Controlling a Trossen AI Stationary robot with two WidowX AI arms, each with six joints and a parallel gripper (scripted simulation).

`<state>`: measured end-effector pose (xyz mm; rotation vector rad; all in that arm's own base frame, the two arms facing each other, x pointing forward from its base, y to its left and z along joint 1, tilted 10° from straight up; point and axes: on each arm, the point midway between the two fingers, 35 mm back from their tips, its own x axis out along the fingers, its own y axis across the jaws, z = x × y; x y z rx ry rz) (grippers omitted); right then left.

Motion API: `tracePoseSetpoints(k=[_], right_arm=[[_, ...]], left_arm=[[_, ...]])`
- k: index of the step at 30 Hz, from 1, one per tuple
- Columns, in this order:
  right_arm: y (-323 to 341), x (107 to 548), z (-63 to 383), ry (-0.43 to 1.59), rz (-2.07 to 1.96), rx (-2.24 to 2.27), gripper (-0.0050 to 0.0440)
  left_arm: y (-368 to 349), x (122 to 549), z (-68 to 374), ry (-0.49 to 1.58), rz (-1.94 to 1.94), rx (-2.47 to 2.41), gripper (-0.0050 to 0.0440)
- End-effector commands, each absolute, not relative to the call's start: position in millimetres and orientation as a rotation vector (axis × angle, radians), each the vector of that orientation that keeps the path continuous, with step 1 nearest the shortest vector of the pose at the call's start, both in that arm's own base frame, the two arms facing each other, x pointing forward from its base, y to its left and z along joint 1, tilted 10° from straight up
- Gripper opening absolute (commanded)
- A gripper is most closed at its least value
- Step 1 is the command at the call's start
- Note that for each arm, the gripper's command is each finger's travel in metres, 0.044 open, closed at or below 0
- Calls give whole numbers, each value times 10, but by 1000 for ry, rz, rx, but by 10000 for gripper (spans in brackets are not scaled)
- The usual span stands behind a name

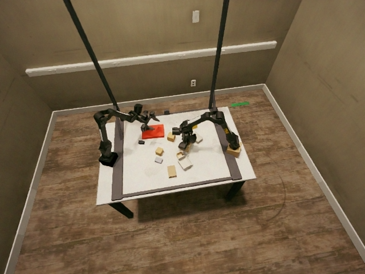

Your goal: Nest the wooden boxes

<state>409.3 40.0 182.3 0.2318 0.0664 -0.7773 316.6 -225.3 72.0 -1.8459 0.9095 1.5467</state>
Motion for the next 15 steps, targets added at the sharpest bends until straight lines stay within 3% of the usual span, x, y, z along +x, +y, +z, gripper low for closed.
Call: tracePoseSetpoints(k=[1, 15], right_arm=[[407, 4076, 1870, 57, -774, 238, 400], [407, 4076, 1870, 57, -774, 238, 400]], left_arm=[[-2261, 3174, 717, 905, 1536, -1856, 261], [-2293, 3210, 701, 912, 1513, -1877, 261]])
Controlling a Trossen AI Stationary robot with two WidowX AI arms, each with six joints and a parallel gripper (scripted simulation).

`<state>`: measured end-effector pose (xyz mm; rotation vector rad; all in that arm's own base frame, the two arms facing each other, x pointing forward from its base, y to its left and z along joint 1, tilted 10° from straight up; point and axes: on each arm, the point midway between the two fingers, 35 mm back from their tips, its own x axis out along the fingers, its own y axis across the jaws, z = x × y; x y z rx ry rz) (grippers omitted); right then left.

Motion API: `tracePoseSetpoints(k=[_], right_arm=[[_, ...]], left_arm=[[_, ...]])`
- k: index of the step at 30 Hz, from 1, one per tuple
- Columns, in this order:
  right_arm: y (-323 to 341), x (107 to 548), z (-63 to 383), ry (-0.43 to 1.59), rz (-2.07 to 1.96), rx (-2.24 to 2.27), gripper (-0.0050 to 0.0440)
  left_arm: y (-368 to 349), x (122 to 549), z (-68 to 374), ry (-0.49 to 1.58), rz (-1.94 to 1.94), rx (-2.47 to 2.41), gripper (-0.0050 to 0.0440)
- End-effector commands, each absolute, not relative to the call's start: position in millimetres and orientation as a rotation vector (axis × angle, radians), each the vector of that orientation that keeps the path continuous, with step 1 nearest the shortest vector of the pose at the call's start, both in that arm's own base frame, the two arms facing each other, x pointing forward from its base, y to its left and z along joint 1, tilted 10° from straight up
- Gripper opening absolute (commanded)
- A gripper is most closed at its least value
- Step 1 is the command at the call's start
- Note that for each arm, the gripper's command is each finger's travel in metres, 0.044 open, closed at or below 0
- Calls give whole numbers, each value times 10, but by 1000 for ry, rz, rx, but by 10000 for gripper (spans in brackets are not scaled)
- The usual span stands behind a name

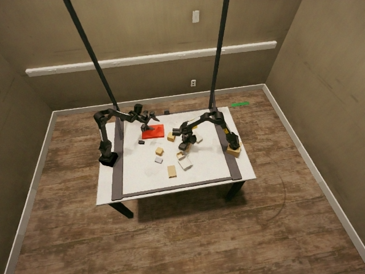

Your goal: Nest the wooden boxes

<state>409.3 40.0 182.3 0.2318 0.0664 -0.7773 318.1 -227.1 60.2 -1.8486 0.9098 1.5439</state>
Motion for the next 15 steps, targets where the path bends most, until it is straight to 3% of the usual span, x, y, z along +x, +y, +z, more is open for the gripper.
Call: tracePoseSetpoints(k=[1, 15], right_arm=[[407, 4076, 1870, 57, -774, 238, 400], [407, 4076, 1870, 57, -774, 238, 400]], left_arm=[[-2293, 3210, 701, 912, 1513, -1877, 261], [-2291, 3206, 701, 912, 1513, -1877, 261]])
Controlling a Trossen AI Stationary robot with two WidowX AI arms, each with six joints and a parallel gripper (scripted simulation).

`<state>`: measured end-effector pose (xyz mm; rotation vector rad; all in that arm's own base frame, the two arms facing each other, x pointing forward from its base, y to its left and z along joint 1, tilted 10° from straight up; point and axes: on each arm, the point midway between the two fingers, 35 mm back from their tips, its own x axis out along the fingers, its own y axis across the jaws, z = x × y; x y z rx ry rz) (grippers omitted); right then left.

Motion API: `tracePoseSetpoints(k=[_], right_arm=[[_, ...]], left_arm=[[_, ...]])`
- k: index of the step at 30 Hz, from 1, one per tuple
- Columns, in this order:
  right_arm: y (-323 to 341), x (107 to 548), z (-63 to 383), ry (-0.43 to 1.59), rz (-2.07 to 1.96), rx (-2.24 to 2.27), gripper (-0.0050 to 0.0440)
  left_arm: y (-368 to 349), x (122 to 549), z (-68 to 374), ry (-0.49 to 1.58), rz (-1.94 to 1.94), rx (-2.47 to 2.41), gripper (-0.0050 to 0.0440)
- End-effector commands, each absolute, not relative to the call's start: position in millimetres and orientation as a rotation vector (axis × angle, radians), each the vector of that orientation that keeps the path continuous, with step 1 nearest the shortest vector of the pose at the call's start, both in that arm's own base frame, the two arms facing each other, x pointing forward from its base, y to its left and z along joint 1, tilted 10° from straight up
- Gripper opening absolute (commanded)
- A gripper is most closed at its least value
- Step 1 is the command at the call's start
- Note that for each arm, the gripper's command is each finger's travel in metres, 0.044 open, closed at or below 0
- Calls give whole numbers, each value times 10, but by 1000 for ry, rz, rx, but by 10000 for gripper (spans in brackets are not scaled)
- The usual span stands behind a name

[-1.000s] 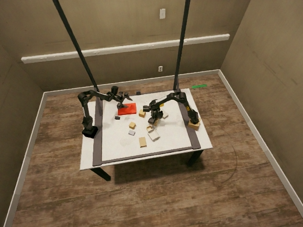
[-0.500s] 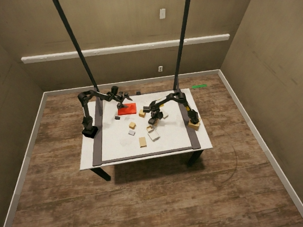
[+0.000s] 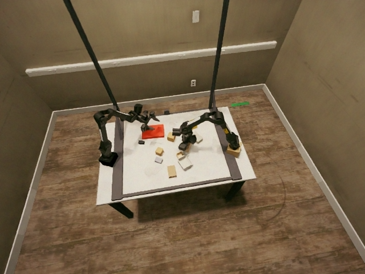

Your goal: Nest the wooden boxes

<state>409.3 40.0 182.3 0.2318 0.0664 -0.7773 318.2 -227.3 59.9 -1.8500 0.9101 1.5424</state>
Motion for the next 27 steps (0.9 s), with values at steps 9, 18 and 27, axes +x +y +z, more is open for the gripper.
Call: tracePoseSetpoints(k=[9, 18, 27], right_arm=[[407, 4076, 1870, 57, -774, 238, 400], [407, 4076, 1870, 57, -774, 238, 400], [407, 4076, 1870, 57, -774, 238, 400]], left_arm=[[-2293, 3212, 711, 915, 1511, -1879, 169], [-2293, 3212, 711, 915, 1511, -1879, 109], [-2293, 3212, 711, 915, 1511, -1879, 63]])
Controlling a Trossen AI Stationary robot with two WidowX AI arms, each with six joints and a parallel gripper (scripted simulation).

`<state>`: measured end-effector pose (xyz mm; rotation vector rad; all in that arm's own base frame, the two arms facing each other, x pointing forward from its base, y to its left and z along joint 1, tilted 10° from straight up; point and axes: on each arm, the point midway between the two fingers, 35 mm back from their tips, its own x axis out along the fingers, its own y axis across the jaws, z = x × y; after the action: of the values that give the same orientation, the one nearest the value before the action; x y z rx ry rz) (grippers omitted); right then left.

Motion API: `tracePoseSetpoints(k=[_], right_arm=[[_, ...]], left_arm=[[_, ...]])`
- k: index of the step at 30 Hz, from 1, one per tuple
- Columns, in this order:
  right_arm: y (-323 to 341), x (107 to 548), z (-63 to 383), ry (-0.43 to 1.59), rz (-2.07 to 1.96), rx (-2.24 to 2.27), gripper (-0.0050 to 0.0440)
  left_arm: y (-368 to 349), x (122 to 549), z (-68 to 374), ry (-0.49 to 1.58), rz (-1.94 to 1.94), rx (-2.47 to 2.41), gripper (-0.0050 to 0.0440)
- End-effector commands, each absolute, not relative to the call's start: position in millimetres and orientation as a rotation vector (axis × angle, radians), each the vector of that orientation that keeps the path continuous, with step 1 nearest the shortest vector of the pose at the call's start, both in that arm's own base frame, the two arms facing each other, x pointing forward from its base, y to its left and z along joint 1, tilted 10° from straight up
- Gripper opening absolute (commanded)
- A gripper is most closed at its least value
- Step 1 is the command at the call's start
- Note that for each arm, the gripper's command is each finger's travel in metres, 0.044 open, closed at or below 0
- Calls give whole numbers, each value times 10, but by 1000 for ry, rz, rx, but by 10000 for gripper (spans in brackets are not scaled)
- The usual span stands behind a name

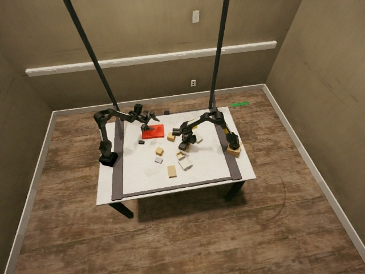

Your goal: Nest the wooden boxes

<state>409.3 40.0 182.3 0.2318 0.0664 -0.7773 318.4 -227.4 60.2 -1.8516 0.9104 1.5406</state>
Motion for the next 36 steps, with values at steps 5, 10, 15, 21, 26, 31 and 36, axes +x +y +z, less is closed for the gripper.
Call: tracePoseSetpoints(k=[5, 10, 15, 21, 26, 31, 36], right_arm=[[407, 4076, 1870, 57, -774, 238, 400], [407, 4076, 1870, 57, -774, 238, 400], [407, 4076, 1870, 57, -774, 238, 400], [407, 4076, 1870, 57, -774, 238, 400], [407, 4076, 1870, 57, -774, 238, 400], [407, 4076, 1870, 57, -774, 238, 400], [407, 4076, 1870, 57, -774, 238, 400]], left_arm=[[-2293, 3212, 711, 915, 1511, -1879, 29], [-2293, 3212, 711, 915, 1511, -1879, 3], [-2293, 3212, 711, 915, 1511, -1879, 0], [-2294, 3237, 894, 1062, 1285, -1699, 0], [-2275, 3233, 1001, 1171, 1097, -1507, -2], [-2264, 3225, 1073, 1244, 945, -1347, -3], [-2251, 3215, 1157, 1314, 765, -1154, -13]])
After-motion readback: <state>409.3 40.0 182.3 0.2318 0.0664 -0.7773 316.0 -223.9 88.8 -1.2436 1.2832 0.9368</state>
